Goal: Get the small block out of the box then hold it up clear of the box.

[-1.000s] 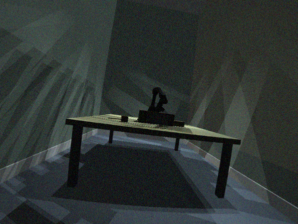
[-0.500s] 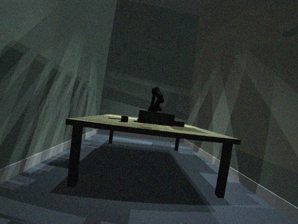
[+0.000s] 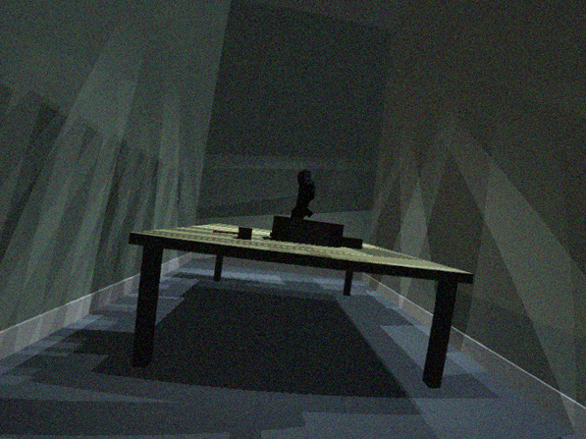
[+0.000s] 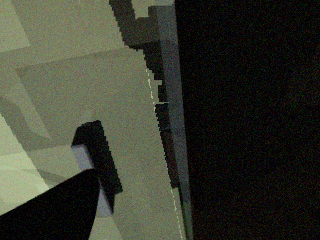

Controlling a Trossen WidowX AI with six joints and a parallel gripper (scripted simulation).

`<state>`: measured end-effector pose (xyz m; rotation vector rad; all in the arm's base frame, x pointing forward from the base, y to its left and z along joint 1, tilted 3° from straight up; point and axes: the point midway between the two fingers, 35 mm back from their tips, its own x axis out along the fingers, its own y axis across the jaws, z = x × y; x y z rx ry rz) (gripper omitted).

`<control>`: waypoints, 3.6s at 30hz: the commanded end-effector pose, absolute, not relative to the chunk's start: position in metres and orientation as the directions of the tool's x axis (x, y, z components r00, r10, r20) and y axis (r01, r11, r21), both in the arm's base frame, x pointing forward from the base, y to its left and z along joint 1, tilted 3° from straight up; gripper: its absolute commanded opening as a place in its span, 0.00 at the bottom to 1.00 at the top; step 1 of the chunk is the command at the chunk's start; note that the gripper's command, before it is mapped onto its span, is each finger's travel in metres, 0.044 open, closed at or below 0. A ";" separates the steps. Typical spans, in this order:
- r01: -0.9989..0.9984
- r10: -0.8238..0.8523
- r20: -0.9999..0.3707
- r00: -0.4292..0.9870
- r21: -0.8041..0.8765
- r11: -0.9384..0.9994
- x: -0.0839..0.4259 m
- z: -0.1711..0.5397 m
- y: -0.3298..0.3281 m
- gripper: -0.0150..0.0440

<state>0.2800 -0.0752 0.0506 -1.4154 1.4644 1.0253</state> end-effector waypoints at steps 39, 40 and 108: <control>-0.982 -0.312 -0.950 -0.003 -0.056 0.181 0.276 0.108 -0.129 0.80; -0.956 -0.303 -0.953 0.004 -0.093 0.280 0.276 0.108 -0.130 0.75; -0.036 -0.011 -0.927 0.376 -0.002 -0.999 0.237 0.123 -0.159 0.74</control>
